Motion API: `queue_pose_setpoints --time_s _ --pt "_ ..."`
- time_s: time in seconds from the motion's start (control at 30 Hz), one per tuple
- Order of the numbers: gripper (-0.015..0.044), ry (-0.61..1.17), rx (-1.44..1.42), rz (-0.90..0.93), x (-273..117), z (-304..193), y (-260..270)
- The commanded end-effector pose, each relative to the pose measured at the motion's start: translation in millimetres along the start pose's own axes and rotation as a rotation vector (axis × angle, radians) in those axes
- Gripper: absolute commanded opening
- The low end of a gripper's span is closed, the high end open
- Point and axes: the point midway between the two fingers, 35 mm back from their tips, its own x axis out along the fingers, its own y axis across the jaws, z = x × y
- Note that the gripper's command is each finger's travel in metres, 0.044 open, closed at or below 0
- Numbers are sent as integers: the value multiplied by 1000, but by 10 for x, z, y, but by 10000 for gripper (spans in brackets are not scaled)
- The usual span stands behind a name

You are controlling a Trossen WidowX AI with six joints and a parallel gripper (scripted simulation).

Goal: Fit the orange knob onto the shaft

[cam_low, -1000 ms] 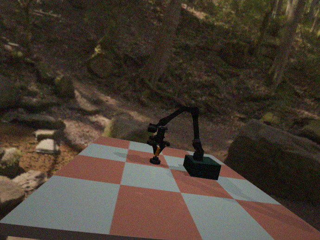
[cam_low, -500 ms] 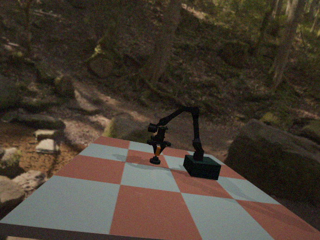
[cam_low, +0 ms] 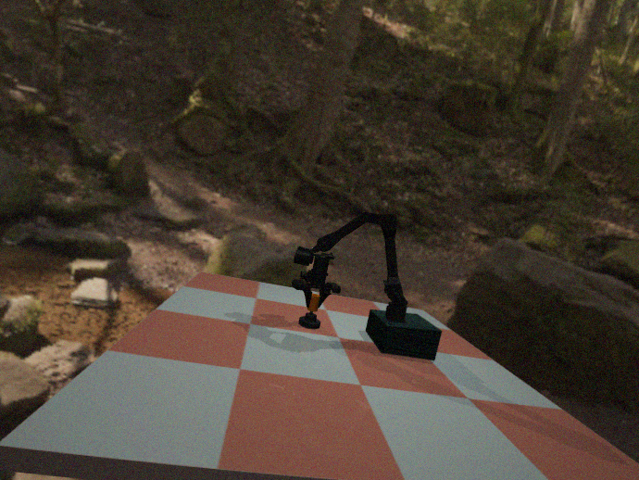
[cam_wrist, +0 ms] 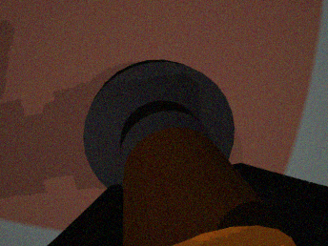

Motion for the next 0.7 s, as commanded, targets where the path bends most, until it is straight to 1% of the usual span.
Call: queue_pose_setpoints --time_s 0.0,0.47,0.67 --pt "0 -6 5 12 -17 26 44" --pt "0 -6 5 12 15 26 45" --pt "0 -6 5 12 -30 18 31"
